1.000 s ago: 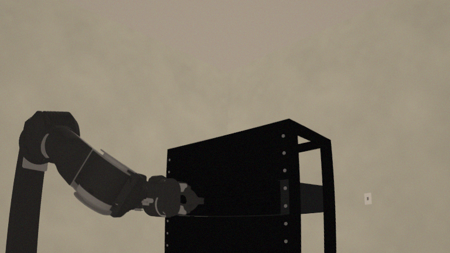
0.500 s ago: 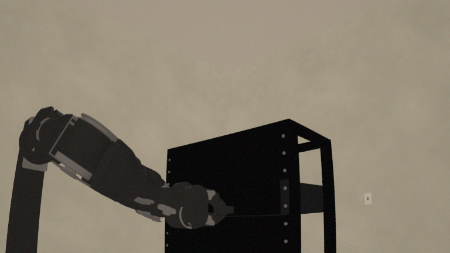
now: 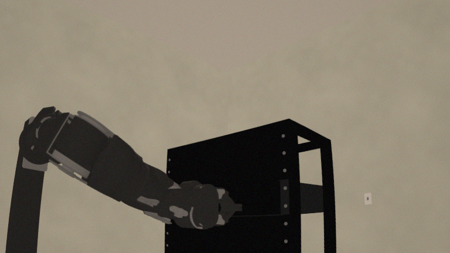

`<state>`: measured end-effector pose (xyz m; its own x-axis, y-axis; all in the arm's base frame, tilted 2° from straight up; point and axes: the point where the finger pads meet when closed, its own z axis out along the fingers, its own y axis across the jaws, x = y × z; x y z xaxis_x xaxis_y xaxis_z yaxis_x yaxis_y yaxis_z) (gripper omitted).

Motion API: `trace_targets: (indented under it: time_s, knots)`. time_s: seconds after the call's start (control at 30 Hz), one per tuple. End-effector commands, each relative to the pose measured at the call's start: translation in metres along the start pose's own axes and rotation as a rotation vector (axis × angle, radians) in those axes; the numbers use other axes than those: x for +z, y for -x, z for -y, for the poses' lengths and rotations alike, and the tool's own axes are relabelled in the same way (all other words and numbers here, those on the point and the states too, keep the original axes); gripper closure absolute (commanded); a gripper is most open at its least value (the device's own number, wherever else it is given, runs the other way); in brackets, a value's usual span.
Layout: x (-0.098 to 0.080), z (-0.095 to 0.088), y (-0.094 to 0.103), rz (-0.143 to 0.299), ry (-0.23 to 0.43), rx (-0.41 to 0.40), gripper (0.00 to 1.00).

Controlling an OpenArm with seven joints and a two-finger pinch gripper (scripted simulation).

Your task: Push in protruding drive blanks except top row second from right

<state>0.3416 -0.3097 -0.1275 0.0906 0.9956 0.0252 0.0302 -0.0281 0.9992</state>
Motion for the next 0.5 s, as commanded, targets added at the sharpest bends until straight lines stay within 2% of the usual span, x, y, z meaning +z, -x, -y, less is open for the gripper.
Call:
trace_targets:
  time_s: [0.0, 0.2, 0.27, 0.47]
  knots:
    - [0.002, 0.001, -0.001, -0.005, -0.004, -0.001, 1.0]
    - [0.023, 0.001, -0.001, -0.005, -0.004, -0.001, 1.0]
    - [0.023, 0.001, -0.001, -0.005, -0.004, -0.001, 1.0]
    - [0.048, 0.003, -0.002, -0.006, -0.009, -0.001, 1.0]
